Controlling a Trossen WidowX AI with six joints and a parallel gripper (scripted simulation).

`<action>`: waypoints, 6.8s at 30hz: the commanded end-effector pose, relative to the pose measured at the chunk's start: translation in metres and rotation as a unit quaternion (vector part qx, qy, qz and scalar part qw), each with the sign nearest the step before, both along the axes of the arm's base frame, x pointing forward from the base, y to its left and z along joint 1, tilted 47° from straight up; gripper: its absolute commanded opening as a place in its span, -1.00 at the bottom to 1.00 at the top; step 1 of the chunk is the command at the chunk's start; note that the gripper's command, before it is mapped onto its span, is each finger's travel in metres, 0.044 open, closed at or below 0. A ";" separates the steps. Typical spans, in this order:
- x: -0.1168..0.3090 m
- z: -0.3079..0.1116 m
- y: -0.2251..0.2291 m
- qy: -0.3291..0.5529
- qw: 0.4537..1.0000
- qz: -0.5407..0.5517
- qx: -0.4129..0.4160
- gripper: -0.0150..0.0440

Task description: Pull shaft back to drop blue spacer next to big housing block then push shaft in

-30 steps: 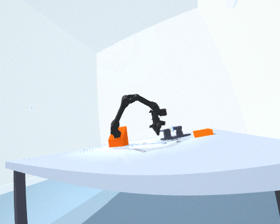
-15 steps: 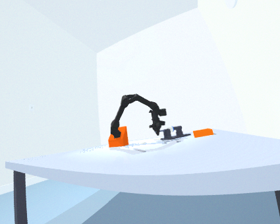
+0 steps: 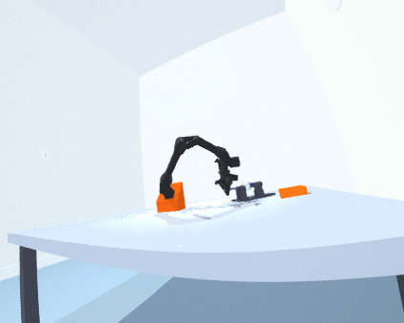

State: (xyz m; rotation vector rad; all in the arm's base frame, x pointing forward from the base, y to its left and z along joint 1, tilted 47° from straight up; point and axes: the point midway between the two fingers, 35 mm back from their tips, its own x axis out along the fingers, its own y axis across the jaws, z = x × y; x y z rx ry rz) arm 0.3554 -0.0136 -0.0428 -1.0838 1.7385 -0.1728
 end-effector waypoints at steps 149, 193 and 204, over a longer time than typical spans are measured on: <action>-0.014 0.008 -0.007 0.001 1.000 0.001 -0.002 -0.49; -0.018 0.010 -0.008 0.001 1.000 0.001 -0.002 -0.49; -0.019 0.011 -0.009 0.001 1.000 0.001 -0.002 -0.49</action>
